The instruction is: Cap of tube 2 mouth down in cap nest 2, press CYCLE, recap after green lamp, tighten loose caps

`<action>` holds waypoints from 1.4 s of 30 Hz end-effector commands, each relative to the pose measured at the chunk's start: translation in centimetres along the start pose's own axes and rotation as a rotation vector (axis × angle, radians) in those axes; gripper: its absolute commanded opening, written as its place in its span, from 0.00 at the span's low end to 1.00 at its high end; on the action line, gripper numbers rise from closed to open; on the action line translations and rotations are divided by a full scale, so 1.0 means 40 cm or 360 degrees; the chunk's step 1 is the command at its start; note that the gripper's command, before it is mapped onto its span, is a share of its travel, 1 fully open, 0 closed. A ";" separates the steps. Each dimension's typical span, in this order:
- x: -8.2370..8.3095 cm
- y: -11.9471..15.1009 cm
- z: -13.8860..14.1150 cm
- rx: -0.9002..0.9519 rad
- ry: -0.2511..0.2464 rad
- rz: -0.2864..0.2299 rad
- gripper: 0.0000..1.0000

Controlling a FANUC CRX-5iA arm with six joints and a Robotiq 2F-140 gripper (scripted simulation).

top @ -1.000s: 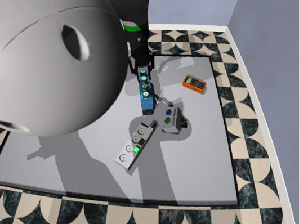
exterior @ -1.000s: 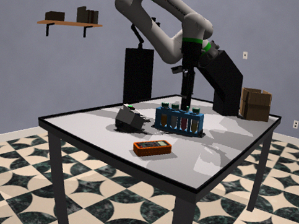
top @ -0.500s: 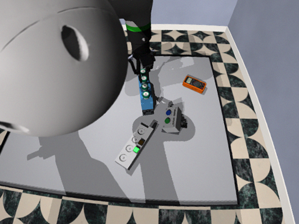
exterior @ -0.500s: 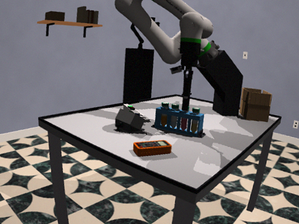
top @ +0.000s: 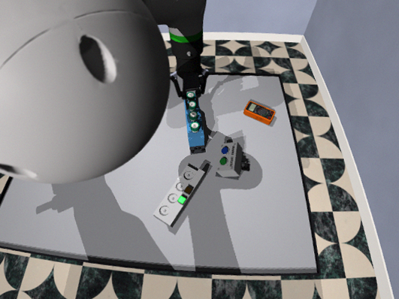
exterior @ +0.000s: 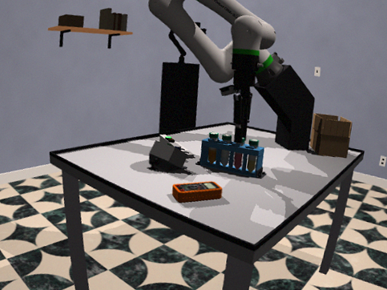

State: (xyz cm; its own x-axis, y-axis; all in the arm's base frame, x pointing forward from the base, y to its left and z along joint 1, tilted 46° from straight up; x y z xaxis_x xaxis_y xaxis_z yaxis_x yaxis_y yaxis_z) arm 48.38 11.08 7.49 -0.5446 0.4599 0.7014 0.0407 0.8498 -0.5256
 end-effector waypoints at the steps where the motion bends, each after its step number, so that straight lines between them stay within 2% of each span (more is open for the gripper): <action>1: 0.001 0.002 0.000 -0.0424 -0.0024 0.0007 0.30; 9: 0.002 0.002 0.000 -0.0464 -0.0024 0.0006 0.30; 10: 0.000 0.002 0.000 -0.0464 -0.0024 0.0006 0.41; 22: 0.000 0.002 0.000 -0.0464 -0.0024 0.0006 0.41; 35: 0.097 0.002 0.002 -0.0464 -0.0024 0.0006 0.41; 41: 0.115 0.002 0.002 -0.0464 -0.0024 0.0006 0.41; 42: 0.114 0.023 0.003 -0.0331 -0.0024 0.0007 0.41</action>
State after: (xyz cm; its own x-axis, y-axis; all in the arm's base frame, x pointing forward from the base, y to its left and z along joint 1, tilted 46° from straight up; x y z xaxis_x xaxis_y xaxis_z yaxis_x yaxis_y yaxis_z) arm 45.94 13.11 10.43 -0.5559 0.4618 0.6912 0.2801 0.8869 -0.3673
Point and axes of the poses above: the point where the finger pads meet when closed, its own x axis back along the fingers, its own z axis across the jaws, y = z × x, the point moved 4 cm from there along x, back along the fingers, and after that the axes turned 5 degrees about -x, right-handed, at the moved point
